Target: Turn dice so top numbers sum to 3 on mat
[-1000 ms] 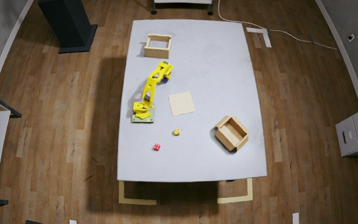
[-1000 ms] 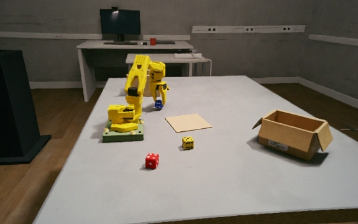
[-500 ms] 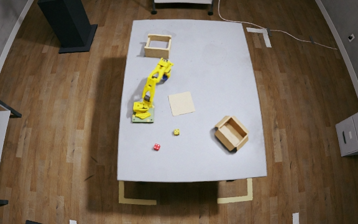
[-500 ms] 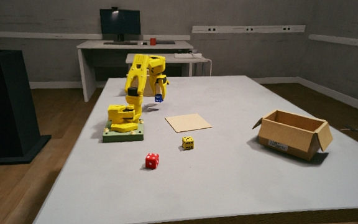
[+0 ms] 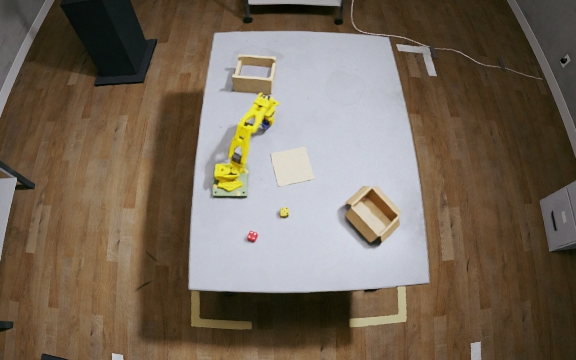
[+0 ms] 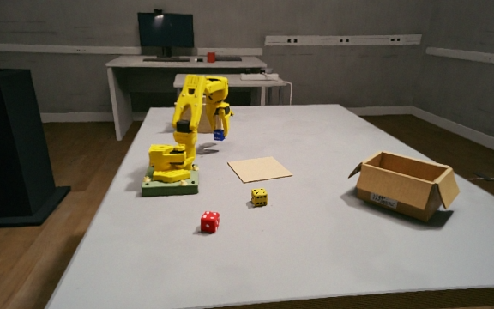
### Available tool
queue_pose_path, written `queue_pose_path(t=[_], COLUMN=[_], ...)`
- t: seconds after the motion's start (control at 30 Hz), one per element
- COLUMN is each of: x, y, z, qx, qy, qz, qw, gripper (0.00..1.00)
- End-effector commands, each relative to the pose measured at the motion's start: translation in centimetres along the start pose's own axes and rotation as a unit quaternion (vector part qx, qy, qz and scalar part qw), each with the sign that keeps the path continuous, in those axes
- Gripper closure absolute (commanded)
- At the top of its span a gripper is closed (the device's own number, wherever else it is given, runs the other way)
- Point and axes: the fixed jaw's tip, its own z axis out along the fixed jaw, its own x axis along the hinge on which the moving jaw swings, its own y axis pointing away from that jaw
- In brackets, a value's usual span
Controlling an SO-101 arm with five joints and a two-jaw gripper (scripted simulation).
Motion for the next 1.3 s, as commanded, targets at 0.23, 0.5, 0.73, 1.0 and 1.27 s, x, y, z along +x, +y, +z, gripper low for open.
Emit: queue_pose_path(t=[0.23,0.5,0.73,1.0,1.27], x=[-0.3,-0.6,-0.5,0.0,0.1], y=[0.2,-0.3,-0.9,-1.5,-1.5], z=[-0.7,-0.7,-0.6,-0.3,-0.3], qx=[-0.002,-0.005,-0.007,-0.007,-0.007], qy=[-0.018,-0.078,-0.139,-0.207,-0.214], qz=[0.002,0.010,0.018,0.027,0.028], qw=[1.000,0.997,0.990,0.978,0.976], gripper=[1.00,1.00,1.00,1.00,1.00])
